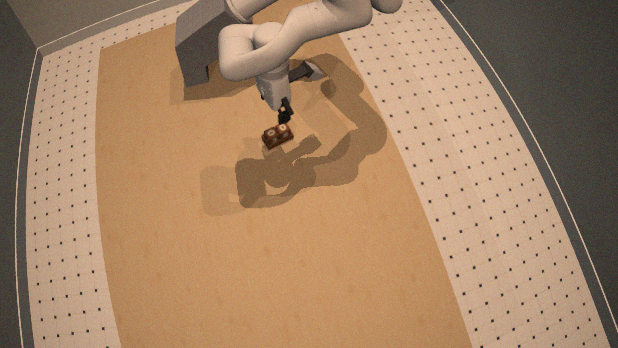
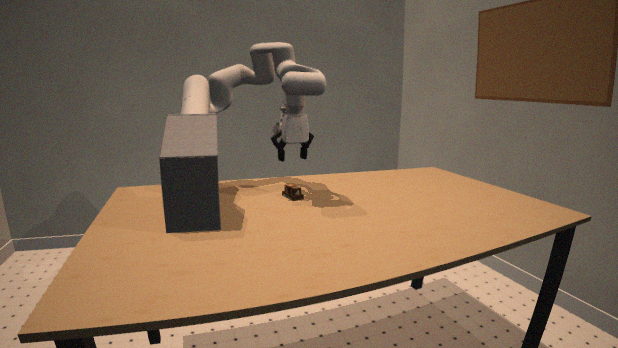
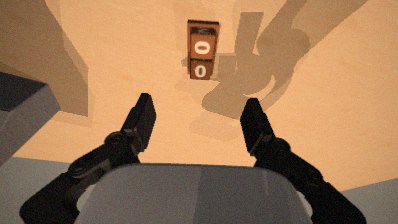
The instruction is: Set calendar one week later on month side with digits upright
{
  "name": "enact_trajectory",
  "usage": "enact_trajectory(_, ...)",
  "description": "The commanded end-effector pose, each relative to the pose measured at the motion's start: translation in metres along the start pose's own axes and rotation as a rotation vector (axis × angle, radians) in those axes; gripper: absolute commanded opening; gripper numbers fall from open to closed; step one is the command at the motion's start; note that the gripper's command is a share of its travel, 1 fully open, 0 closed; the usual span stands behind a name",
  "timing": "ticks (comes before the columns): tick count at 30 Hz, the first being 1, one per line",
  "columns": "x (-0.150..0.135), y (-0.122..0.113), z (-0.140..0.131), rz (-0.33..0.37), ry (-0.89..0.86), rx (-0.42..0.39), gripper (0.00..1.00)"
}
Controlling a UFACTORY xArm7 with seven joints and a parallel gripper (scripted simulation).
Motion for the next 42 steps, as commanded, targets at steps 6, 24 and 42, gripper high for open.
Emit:
enact_trajectory(6,-0.005,-0.001,0.004,-0.007,-0.152,-0.007,1.00)
enact_trajectory(24,-0.020,0.001,0.020,-0.013,-0.599,-0.018,1.00)
enact_trajectory(42,-0.036,0.005,0.040,-0.011,-1.088,-0.026,1.00)
Point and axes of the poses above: the point where the finger pads meet when closed, its own y axis out along the fingers, its own x axis across the jaws, z = x × y, the point moved 6 cm from there along -y, back along the fingers, and after that the axes turned 13 degrees about -y, right-handed, at the moved point
